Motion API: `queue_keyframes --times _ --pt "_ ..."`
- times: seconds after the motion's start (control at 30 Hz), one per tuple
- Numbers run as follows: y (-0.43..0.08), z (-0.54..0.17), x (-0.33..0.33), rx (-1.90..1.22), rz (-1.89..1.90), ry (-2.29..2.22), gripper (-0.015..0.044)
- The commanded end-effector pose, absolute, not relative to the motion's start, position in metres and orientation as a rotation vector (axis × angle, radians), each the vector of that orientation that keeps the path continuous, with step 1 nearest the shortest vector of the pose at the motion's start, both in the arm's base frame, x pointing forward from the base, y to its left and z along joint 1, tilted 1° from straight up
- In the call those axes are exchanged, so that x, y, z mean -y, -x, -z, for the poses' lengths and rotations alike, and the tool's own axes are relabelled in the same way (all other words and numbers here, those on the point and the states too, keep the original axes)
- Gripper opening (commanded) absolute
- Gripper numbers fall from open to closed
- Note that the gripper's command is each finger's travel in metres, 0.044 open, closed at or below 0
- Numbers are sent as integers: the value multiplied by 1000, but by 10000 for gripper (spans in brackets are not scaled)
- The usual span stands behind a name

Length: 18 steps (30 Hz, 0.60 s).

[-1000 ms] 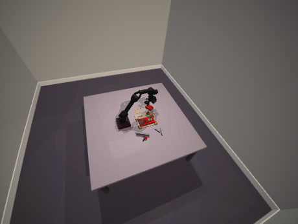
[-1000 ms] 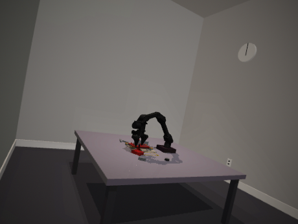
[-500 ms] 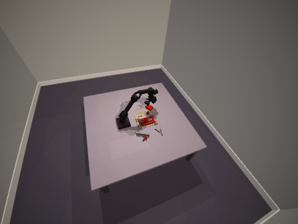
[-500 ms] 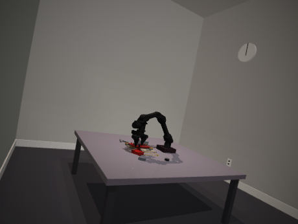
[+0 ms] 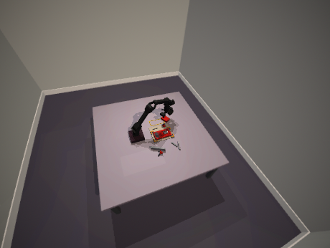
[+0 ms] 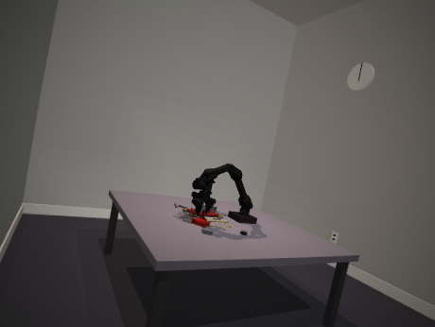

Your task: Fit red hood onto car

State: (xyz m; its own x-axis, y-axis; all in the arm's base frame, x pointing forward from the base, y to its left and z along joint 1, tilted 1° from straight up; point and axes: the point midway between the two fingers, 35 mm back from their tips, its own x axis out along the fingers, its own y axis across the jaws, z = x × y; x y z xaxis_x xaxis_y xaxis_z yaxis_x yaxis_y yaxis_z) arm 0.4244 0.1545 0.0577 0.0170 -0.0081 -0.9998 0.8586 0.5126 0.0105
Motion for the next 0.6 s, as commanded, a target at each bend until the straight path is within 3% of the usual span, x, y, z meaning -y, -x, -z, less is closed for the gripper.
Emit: queue_keyframes --times 0.0,0.57 --pt "-424 -54 -155 -1403 795 -800 440" --pt "-423 -41 -155 -1403 795 -800 440"
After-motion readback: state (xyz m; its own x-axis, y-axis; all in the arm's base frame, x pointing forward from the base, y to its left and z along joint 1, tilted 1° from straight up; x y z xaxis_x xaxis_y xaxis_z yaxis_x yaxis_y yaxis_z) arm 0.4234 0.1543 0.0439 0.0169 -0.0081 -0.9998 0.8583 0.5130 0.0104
